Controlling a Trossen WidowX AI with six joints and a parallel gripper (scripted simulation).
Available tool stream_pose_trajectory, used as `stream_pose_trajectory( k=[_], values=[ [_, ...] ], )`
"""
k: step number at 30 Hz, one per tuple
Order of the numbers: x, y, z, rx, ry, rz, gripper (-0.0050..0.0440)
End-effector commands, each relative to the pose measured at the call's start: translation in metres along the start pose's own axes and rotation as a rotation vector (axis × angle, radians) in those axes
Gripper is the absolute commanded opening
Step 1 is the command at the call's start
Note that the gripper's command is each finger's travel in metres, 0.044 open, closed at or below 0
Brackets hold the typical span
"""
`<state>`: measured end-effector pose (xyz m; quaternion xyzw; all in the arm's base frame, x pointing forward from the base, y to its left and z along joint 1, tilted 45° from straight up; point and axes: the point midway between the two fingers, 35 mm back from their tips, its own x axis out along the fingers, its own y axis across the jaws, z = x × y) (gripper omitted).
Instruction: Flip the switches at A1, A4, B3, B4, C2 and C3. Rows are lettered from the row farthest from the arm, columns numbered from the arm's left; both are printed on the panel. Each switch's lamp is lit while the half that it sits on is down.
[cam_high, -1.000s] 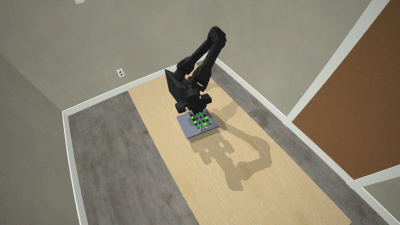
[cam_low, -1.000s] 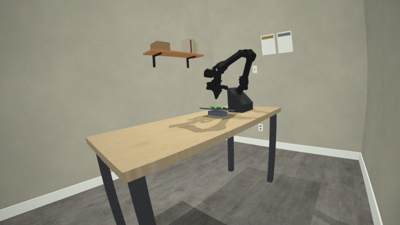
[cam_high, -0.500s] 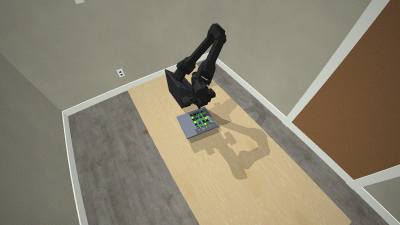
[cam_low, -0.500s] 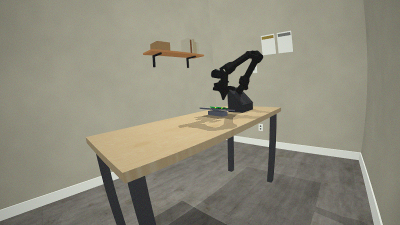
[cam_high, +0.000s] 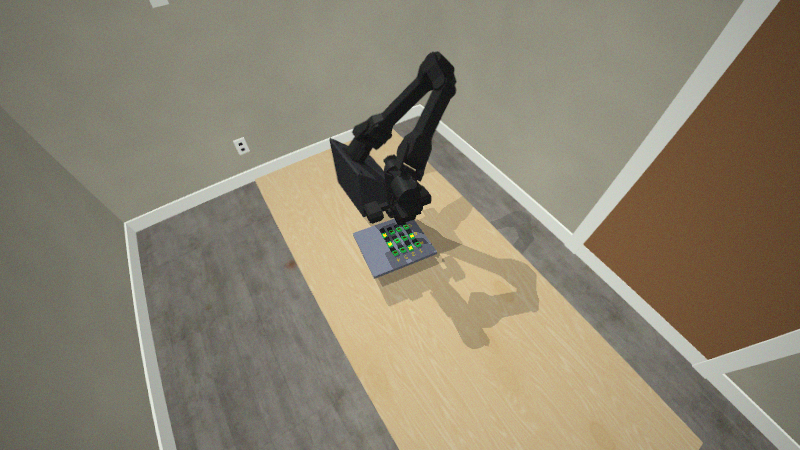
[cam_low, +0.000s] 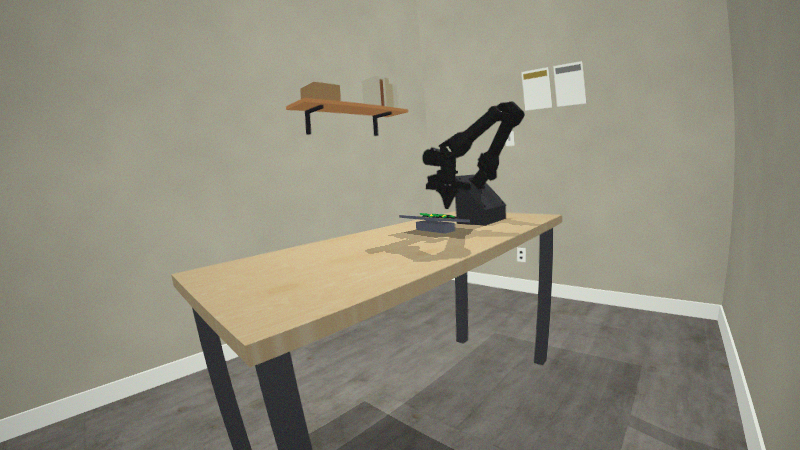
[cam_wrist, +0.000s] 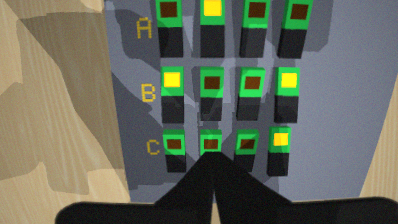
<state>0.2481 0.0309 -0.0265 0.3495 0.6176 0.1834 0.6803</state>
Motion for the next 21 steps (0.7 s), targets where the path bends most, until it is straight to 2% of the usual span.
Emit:
stream_pose_trajectory(
  k=[1,13,21],
  values=[
    [0.006,0.000,0.000,0.004,-0.003,0.001,-0.0050],
    [0.020,0.000,0.001,0.004,-0.003,0.001,-0.0050],
    [0.019,0.001,0.003,0.000,-0.011,0.001,-0.0050]
  ],
)
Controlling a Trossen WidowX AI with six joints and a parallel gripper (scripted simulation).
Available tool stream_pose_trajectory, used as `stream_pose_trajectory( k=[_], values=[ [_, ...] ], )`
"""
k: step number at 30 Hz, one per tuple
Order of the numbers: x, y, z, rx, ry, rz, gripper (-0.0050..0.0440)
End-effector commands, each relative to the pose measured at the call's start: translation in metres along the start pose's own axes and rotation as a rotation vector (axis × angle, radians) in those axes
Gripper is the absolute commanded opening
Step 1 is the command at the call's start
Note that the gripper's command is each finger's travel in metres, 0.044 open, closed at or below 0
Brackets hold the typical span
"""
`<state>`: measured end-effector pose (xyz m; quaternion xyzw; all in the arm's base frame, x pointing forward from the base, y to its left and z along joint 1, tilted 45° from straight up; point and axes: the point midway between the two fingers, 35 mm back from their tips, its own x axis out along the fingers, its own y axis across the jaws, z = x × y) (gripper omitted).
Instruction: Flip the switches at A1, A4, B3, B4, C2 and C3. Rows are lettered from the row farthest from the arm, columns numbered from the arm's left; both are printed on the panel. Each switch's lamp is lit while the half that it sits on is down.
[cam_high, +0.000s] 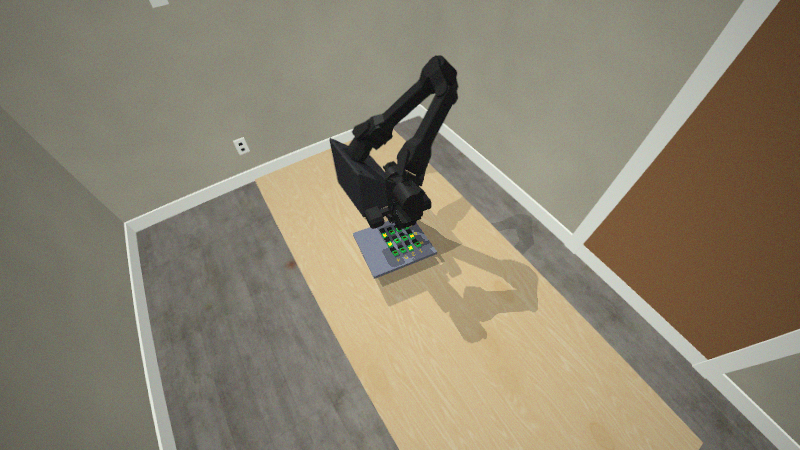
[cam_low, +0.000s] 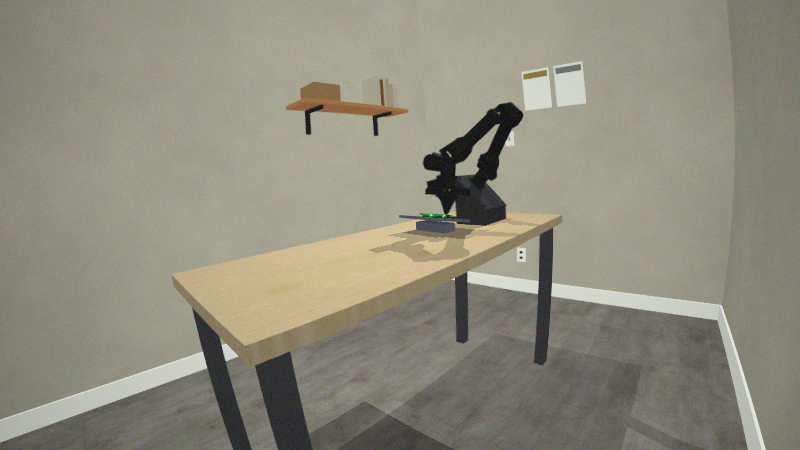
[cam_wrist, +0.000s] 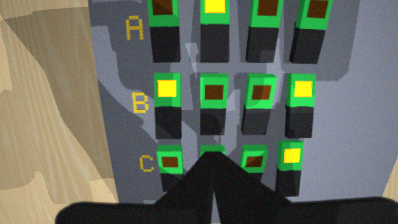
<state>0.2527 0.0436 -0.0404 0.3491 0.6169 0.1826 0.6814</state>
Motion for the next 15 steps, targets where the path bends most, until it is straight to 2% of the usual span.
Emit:
stream_pose_trajectory(
  k=[1,15],
  values=[
    [-0.0006,0.0008,0.0017,0.001,-0.008,0.002,-0.0050],
    [-0.0013,0.0014,0.0036,-0.007,-0.013,0.001,-0.0050]
  ],
)
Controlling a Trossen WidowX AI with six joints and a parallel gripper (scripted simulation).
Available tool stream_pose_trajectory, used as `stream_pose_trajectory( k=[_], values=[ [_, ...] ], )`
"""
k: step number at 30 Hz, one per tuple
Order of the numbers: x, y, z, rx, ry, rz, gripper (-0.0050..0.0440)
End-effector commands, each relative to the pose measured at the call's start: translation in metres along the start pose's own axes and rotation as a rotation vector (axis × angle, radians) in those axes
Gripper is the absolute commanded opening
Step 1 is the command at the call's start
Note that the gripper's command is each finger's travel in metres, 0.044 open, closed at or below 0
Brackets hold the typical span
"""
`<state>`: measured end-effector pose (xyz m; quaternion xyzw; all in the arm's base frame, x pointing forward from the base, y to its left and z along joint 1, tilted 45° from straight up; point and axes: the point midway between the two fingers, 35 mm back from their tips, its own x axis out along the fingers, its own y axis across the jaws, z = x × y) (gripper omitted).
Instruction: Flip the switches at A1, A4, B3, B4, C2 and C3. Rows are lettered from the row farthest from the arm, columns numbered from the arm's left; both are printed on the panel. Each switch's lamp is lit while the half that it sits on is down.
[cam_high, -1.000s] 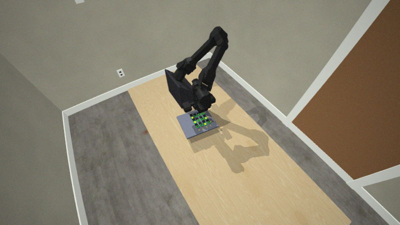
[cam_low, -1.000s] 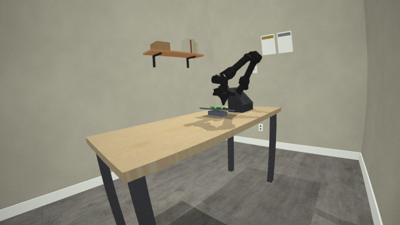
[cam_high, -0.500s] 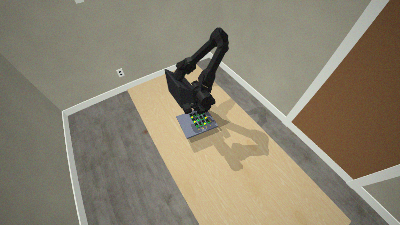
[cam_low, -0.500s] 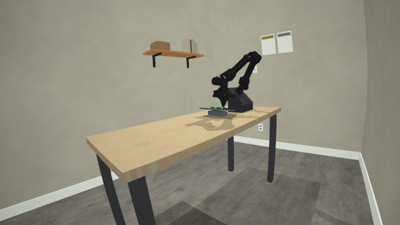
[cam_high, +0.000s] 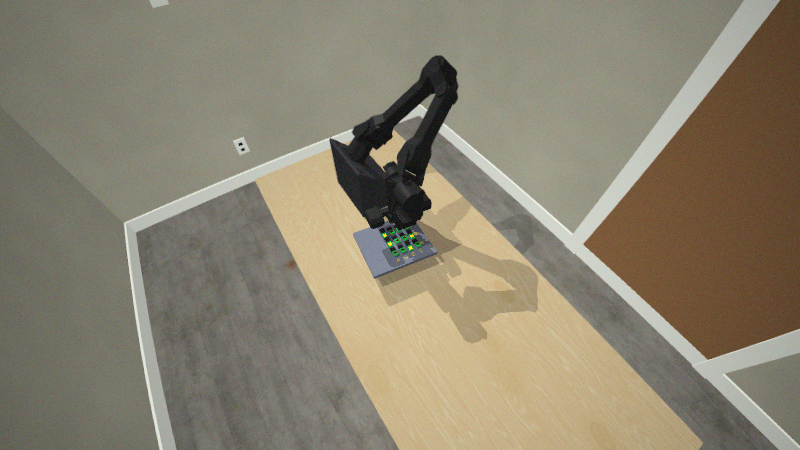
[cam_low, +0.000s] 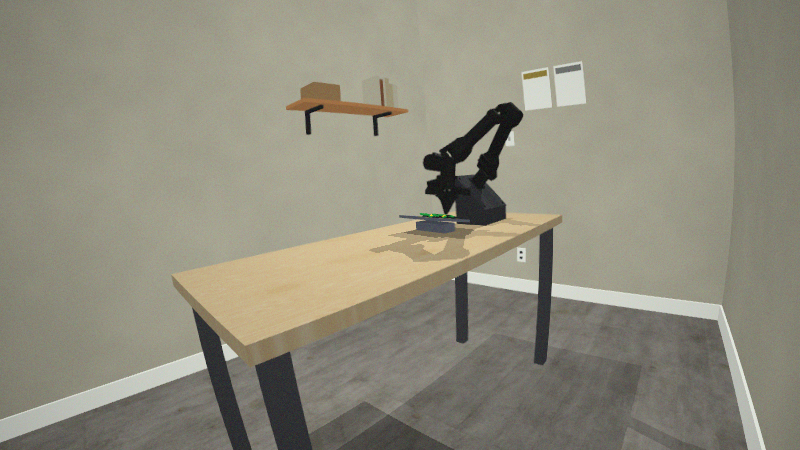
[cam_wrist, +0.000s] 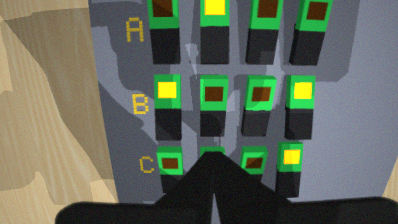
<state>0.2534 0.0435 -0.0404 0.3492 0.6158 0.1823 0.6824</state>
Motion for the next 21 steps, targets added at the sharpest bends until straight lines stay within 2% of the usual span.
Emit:
stream_pose_trajectory(
  k=[1,21],
  values=[
    [-0.0012,0.0015,0.0029,-0.006,-0.010,0.001,-0.0050],
    [0.0033,0.0003,-0.0005,0.004,0.000,0.001,-0.0050]
  ],
)
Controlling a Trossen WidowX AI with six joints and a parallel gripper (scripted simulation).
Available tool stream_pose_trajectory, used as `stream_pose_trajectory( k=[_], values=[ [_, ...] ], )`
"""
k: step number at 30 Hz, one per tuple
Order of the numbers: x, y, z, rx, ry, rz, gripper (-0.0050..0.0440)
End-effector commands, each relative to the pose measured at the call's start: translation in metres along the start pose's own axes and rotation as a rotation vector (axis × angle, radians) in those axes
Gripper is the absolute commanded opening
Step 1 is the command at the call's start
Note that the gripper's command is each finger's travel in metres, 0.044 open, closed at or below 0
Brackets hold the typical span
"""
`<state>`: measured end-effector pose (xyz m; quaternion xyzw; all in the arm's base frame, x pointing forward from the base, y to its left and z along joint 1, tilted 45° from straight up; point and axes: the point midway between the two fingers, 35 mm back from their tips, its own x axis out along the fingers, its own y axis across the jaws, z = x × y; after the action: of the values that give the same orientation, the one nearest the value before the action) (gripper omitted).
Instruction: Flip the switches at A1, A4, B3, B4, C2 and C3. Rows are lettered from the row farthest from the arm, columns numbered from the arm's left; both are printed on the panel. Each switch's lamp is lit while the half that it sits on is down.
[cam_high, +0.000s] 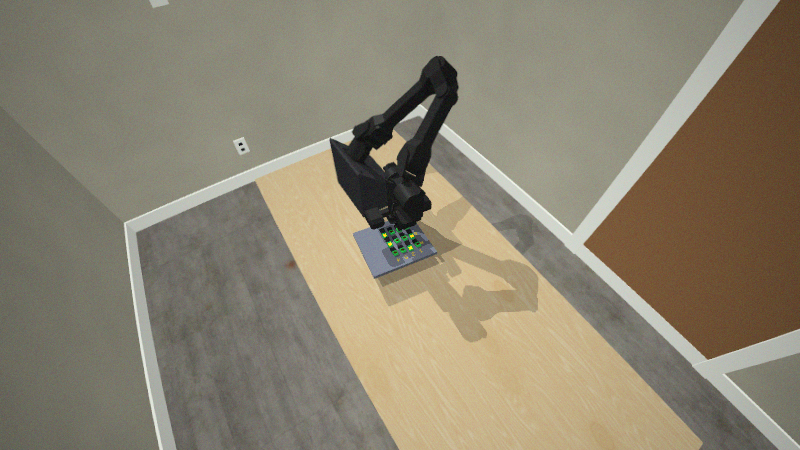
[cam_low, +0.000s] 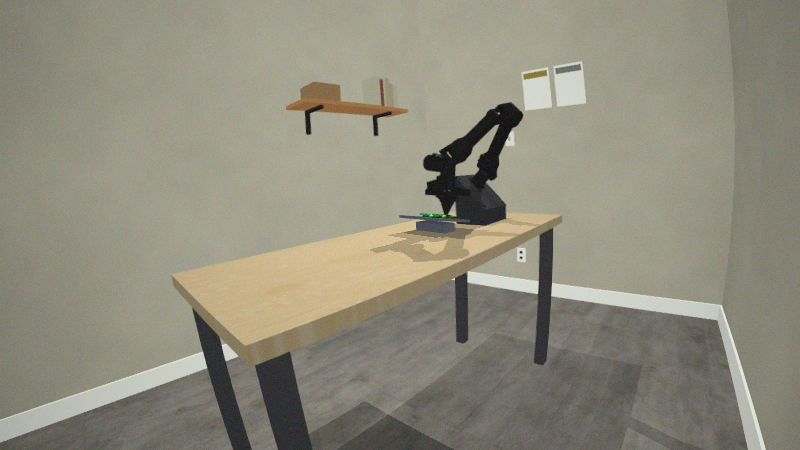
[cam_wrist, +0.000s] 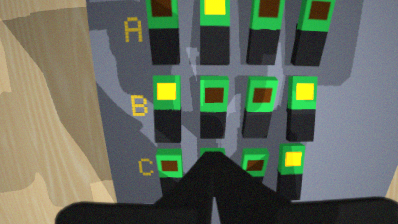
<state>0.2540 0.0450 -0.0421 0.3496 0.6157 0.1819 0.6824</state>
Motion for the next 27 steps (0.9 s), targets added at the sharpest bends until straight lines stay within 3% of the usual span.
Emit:
stream_pose_trajectory(
  k=[1,19,21,25,27],
  values=[
    [0.001,0.000,-0.001,0.003,0.001,0.001,-0.0050],
    [0.003,0.000,0.000,0.004,0.000,0.001,-0.0050],
    [-0.007,0.002,0.007,-0.015,-0.021,-0.002,-0.0050],
    [-0.048,0.000,0.015,-0.053,-0.074,-0.015,-0.0050],
    [-0.048,0.000,0.015,-0.053,-0.074,-0.015,-0.0050]
  ],
)
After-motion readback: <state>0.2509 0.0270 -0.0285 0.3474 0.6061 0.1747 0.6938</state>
